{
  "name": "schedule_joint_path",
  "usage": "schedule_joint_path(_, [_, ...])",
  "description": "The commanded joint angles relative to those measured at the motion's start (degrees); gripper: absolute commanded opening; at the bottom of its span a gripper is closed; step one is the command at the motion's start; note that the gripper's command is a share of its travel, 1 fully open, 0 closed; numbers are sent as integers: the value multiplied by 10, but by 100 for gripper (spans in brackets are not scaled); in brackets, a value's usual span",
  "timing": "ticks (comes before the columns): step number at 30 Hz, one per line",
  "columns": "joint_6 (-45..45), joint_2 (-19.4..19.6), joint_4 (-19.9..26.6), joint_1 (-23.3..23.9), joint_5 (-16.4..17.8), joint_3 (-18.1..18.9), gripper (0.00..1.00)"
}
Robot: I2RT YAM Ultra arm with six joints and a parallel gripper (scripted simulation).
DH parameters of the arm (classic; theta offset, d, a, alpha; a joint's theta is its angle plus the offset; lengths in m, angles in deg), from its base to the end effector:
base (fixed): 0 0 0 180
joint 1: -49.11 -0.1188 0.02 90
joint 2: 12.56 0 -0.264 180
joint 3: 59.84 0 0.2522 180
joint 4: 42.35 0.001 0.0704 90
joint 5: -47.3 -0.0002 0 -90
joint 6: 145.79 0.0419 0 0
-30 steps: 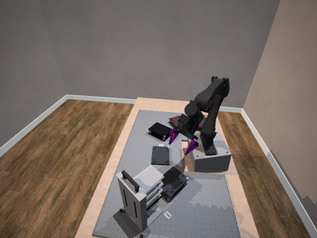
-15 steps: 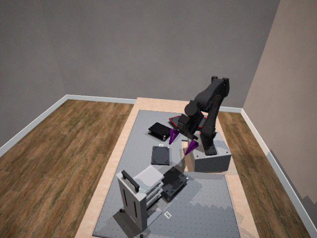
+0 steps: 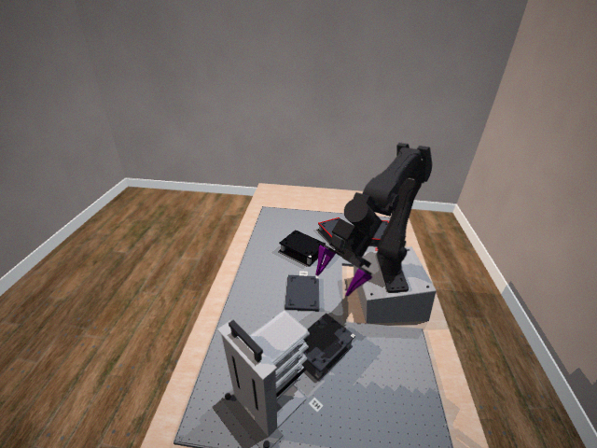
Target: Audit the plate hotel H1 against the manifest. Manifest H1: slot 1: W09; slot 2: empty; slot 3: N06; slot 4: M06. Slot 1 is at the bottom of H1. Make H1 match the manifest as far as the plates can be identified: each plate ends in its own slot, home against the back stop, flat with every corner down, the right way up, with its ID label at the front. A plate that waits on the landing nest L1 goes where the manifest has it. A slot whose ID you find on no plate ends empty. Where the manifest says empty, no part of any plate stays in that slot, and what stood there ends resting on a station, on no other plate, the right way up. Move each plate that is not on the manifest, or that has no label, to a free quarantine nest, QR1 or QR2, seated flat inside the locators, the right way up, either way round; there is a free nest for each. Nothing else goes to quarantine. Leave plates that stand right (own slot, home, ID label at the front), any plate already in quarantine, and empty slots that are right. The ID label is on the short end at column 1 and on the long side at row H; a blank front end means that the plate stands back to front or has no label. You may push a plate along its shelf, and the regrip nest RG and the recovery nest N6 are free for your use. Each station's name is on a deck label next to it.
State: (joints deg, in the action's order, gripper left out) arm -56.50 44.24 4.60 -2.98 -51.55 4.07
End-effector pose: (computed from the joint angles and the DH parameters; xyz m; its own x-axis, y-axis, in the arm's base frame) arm 0.1342 0.1635 0.2991 -0.3848 -0.5141 -0.7666 -0.7118 0.6940 -0.1081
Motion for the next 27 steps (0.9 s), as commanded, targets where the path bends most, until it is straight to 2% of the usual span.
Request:
schedule_joint_path(1, [-2, 1, -19, 1, 1, 3, 100])
schedule_joint_path(27, [-11, 86, -99, 15, 13, 9, 100])
